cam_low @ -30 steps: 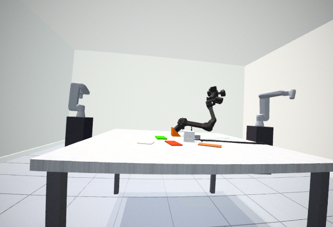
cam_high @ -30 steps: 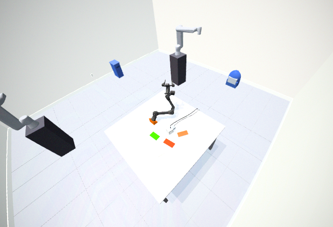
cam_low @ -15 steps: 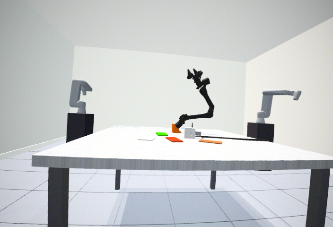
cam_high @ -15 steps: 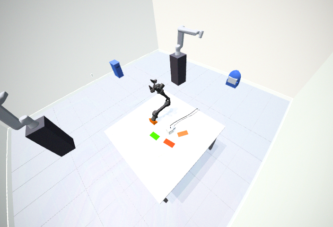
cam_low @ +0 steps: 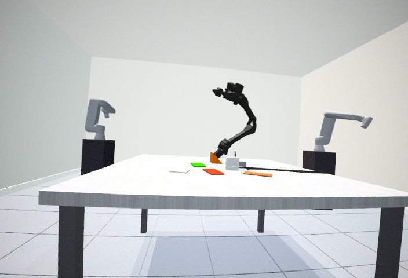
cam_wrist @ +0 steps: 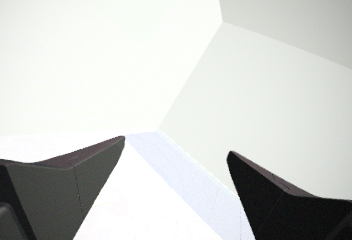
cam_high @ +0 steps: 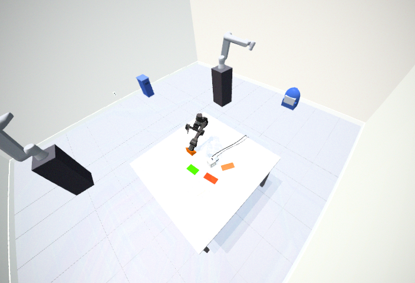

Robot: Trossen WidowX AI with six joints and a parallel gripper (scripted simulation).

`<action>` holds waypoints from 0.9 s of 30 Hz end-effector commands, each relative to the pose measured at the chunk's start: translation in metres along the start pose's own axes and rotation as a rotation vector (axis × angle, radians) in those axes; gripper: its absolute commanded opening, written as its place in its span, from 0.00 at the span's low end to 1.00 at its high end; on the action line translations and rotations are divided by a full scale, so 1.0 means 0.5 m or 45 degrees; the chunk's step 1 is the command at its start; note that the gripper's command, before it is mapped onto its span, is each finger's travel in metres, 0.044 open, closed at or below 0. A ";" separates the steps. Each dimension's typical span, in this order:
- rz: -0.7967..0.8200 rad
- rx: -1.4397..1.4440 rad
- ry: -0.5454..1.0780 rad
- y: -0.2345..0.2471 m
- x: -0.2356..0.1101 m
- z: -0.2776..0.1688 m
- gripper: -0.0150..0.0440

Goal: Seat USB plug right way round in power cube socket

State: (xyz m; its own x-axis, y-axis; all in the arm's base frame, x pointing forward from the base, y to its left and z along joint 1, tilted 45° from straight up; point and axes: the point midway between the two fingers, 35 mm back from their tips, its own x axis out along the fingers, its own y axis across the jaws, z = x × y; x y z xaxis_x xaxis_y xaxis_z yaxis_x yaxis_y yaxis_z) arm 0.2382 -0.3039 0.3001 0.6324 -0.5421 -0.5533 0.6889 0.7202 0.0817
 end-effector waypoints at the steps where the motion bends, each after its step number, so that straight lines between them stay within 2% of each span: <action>1: 0.222 0.241 0.318 0.121 0.059 -0.081 1.00; 5: 0.353 0.520 0.785 0.265 0.080 -0.195 1.00; 8: 0.303 0.736 1.197 0.363 0.064 -0.290 1.00; 11: 0.114 0.919 1.589 0.442 0.028 -0.377 1.00; 15: -0.336 1.140 2.034 0.522 -0.038 -0.465 1.00; 16: -0.413 1.163 2.083 0.532 -0.048 -0.475 1.00; 18: -0.441 1.170 2.099 0.522 -0.042 -0.484 1.00; 27: -0.449 1.173 2.104 0.525 -0.045 -0.486 1.00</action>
State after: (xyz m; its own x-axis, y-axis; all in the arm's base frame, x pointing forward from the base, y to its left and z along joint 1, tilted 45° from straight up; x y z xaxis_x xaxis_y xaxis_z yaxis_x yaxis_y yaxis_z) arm 0.3171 0.0004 0.1313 -0.0872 0.6912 -0.7174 0.9891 -0.0259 -0.1452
